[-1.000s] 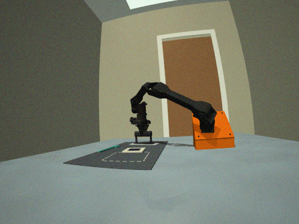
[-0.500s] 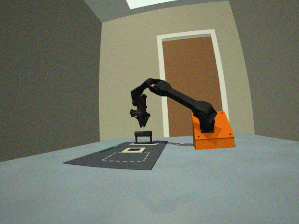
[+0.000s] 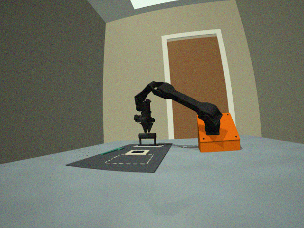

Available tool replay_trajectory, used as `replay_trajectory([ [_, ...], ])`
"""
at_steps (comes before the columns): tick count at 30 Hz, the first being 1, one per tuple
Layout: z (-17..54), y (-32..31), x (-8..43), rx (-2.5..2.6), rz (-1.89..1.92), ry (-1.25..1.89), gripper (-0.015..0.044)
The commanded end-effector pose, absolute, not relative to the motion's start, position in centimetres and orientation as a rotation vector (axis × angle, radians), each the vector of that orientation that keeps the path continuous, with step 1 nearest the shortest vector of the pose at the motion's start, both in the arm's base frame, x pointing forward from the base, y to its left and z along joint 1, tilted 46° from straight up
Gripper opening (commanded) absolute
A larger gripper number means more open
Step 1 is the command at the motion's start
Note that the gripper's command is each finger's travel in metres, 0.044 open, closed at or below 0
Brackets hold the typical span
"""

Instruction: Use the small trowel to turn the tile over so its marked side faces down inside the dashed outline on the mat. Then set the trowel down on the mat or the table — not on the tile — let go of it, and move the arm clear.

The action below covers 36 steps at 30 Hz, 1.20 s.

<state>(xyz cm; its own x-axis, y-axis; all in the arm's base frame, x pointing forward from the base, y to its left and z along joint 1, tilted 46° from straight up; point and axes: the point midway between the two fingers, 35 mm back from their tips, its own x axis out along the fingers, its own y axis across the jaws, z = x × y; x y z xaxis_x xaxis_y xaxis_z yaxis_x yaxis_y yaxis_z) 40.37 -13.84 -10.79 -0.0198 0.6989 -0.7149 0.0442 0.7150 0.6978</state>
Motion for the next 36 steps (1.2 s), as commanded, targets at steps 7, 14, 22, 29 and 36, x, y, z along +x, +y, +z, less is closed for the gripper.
replay_trajectory([
  [7, -12.0, -12.5, 40.4, 0.661, 0.563, 1.531, 0.027],
  [14, -12.7, -11.8, 40.4, 0.677, 0.549, 1.537, 0.027],
  [22, -12.8, -11.8, 40.4, 0.677, 0.549, 1.537, 0.013],
  [29, -12.8, -11.8, 40.4, 0.677, 0.549, 1.537, 0.013],
  [36, -12.8, -11.8, 40.4, 0.677, 0.549, 1.537, 0.013],
])
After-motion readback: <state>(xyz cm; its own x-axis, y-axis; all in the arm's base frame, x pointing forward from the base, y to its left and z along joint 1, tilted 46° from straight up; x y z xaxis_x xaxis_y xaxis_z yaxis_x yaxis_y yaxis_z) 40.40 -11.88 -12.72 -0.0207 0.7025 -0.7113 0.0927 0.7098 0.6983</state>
